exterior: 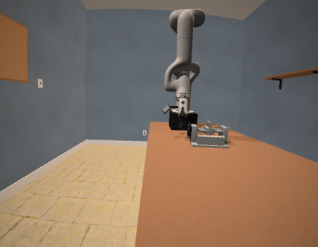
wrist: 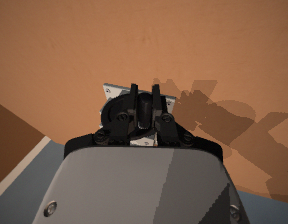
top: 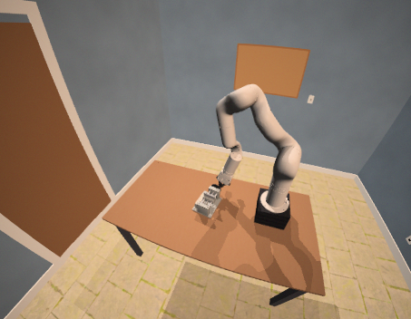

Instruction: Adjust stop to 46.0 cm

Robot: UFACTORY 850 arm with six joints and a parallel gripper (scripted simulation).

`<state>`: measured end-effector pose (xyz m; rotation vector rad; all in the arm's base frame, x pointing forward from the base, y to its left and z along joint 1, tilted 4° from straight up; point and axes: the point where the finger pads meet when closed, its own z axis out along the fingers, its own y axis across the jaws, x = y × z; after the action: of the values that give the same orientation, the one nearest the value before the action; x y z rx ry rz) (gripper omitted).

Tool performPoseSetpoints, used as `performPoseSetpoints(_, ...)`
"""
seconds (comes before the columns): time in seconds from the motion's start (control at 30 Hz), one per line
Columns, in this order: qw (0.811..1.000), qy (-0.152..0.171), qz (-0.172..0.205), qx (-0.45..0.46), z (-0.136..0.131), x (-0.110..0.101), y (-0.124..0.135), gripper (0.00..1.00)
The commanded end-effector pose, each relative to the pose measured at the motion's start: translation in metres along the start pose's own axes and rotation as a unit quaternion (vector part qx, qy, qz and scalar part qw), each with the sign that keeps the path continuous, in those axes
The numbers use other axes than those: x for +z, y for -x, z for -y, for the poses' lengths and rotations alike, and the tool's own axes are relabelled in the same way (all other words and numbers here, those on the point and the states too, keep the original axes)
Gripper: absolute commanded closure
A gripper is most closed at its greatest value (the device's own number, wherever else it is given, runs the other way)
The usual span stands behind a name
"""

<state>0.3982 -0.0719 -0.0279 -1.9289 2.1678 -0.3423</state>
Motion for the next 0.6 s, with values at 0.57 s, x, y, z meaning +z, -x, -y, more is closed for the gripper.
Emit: performPoseSetpoints(0.57, 1.0, -0.001, 0.0, 0.0, 0.035, -0.004, 0.0, 0.94)
